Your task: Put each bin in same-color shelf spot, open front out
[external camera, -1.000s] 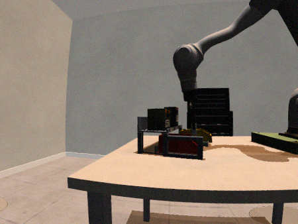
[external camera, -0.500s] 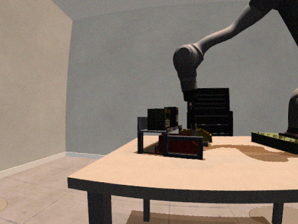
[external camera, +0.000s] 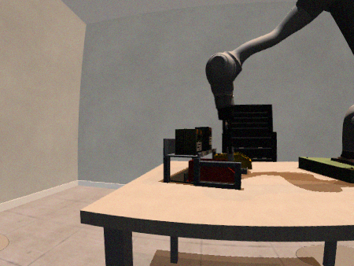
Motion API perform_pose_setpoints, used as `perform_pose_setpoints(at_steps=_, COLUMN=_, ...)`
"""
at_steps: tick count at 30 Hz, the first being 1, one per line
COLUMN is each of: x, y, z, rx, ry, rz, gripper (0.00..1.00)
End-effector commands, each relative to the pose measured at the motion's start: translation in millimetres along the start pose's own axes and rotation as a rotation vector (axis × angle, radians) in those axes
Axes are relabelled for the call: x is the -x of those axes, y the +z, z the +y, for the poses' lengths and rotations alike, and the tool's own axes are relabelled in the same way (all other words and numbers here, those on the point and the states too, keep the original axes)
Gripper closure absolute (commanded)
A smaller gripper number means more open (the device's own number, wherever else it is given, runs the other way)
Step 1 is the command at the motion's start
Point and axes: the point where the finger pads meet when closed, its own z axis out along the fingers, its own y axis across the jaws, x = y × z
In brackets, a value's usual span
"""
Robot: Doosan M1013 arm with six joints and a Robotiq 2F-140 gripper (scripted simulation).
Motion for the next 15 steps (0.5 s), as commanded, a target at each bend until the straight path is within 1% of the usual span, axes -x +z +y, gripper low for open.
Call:
perform_pose_setpoints(at_steps=1, x=-0.2, y=-1.4, z=0.0, rx=0.000, ry=0.000, rz=0.000, gripper=0.85)
perform_pose_setpoints(at_steps=15, x=-1.2, y=-11.1, z=0.0, rx=0.000, ry=0.000, rz=0.000, gripper=0.85)
